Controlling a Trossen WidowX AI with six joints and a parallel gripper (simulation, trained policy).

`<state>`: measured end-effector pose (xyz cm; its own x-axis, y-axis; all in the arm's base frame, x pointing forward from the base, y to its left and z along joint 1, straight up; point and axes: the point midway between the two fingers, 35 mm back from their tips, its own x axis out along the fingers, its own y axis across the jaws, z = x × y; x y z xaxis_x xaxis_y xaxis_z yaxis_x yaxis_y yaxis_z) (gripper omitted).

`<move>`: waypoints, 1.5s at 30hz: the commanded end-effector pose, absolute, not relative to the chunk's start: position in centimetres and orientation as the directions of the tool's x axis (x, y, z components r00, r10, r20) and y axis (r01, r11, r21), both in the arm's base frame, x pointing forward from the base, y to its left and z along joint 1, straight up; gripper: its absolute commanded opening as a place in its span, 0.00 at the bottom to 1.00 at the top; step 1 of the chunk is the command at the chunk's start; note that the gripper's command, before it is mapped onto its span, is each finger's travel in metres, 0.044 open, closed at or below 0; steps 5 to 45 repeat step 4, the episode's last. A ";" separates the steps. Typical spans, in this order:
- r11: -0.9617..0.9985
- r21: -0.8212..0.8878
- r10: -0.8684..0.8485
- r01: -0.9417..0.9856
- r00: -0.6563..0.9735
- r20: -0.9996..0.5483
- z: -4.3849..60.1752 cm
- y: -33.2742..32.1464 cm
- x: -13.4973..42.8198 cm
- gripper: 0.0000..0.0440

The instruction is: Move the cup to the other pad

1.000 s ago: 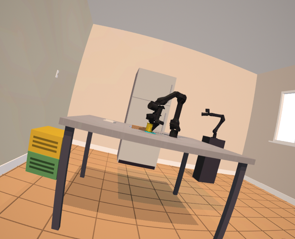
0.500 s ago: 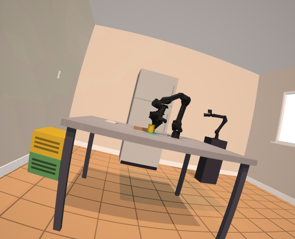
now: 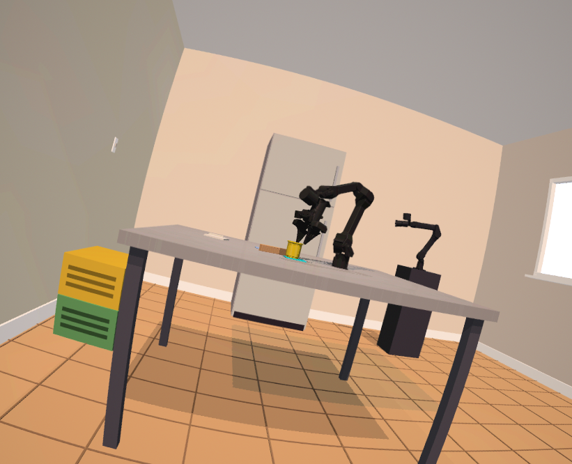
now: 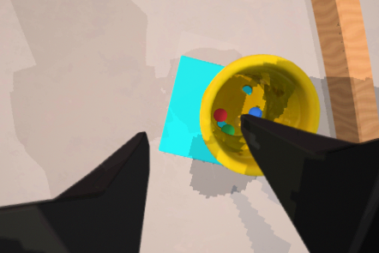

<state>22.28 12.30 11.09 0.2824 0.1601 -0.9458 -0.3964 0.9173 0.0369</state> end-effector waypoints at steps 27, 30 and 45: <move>0.919 0.055 0.197 -0.389 0.334 -0.922 13.3 12.3 22.3 0.69; 0.919 0.055 0.197 -0.389 0.334 -0.922 13.3 12.3 22.3 0.69; 0.919 0.055 0.197 -0.389 0.334 -0.922 13.3 12.3 22.3 0.69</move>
